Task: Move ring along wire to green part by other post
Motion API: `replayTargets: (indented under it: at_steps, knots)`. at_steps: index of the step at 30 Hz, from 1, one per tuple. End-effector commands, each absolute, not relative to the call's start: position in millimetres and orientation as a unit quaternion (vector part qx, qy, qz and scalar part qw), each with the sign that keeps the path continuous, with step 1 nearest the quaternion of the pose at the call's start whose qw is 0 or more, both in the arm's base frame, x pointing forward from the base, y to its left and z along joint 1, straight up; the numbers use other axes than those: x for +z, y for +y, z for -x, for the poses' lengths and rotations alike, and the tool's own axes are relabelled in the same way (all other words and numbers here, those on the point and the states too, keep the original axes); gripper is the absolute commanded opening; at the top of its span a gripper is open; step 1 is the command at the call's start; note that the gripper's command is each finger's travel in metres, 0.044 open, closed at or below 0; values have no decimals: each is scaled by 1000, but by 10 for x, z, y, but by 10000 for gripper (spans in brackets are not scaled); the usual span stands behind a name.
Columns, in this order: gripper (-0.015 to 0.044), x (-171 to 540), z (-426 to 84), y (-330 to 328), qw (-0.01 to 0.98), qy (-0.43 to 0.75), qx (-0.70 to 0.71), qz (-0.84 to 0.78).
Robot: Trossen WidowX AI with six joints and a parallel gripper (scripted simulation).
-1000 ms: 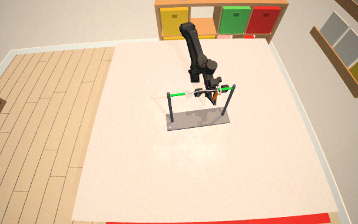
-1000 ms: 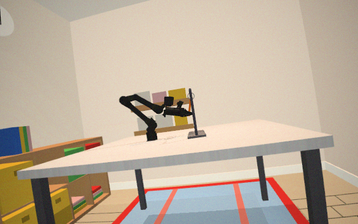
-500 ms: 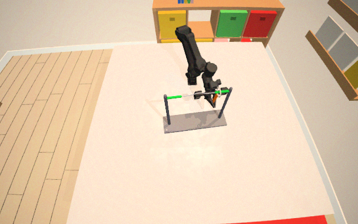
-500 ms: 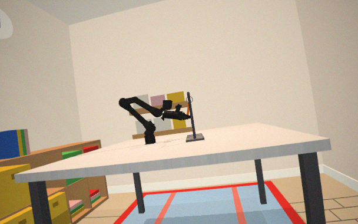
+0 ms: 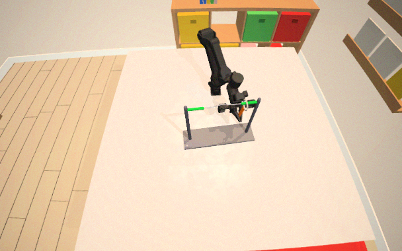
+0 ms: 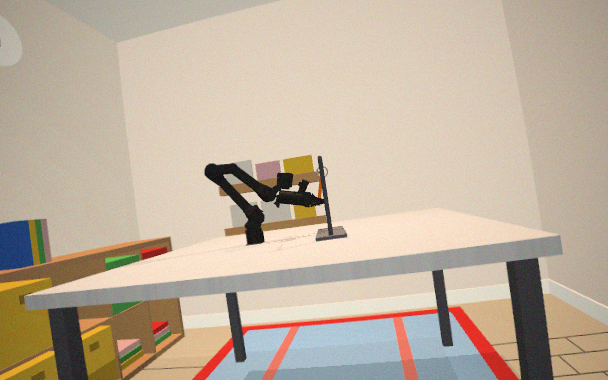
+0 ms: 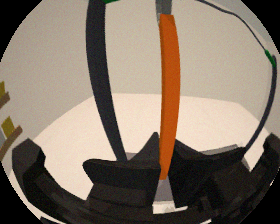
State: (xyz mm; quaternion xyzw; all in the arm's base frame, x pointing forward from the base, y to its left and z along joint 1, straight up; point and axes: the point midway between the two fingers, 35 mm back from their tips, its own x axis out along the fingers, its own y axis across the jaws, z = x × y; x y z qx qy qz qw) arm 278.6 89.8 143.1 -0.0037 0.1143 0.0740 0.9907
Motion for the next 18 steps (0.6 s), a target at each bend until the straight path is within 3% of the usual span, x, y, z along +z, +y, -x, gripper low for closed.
replayTargets:
  at_steps: [1, 12, 18]
  knots:
    - [-150, 1427, -2787, 890, 991, 114, 71, 1]
    - [-150, 1427, -2787, 890, 991, 114, 71, 1]
    - [7, 1427, -2786, 898, 991, 114, 74, 4]
